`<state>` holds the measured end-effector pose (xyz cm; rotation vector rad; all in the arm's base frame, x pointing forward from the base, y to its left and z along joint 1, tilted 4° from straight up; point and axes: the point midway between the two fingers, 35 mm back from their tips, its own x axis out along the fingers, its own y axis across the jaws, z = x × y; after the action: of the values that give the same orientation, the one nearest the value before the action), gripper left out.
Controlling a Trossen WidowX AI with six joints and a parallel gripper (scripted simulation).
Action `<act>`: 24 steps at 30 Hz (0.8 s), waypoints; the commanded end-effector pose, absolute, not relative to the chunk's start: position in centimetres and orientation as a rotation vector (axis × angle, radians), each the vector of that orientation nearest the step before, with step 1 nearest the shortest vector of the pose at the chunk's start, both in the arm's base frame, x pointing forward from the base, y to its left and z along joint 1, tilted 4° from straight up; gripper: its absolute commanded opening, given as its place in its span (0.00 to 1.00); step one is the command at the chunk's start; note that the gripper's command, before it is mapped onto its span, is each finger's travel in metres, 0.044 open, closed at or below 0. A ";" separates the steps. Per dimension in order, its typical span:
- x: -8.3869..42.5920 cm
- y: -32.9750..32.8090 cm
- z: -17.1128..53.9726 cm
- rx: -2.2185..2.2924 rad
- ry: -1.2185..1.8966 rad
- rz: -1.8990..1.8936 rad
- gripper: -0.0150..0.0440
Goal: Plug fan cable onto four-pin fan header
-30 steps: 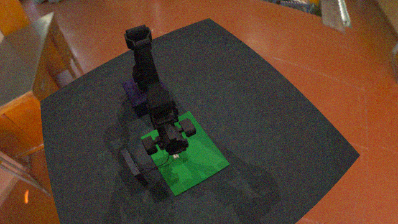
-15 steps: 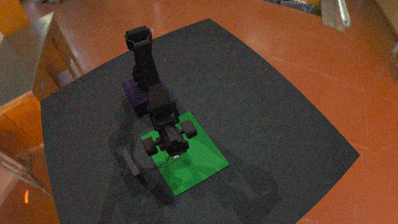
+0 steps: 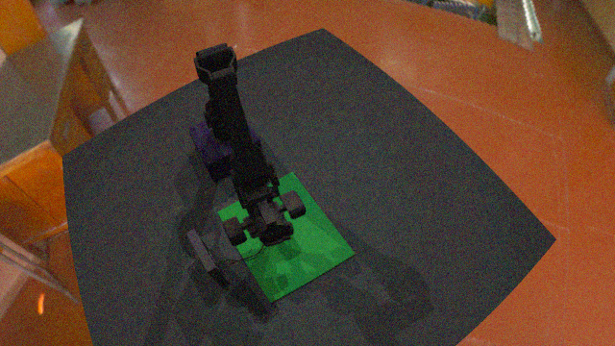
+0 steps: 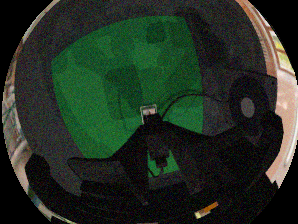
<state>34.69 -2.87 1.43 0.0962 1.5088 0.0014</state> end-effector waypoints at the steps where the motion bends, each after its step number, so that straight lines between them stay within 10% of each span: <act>1: 34.7 -2.8 1.3 0.103 1.509 0.000 0.25; 24: 34.6 -2.8 1.3 0.101 1.509 0.001 0.25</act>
<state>34.40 -2.84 1.20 0.0966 1.5119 0.0015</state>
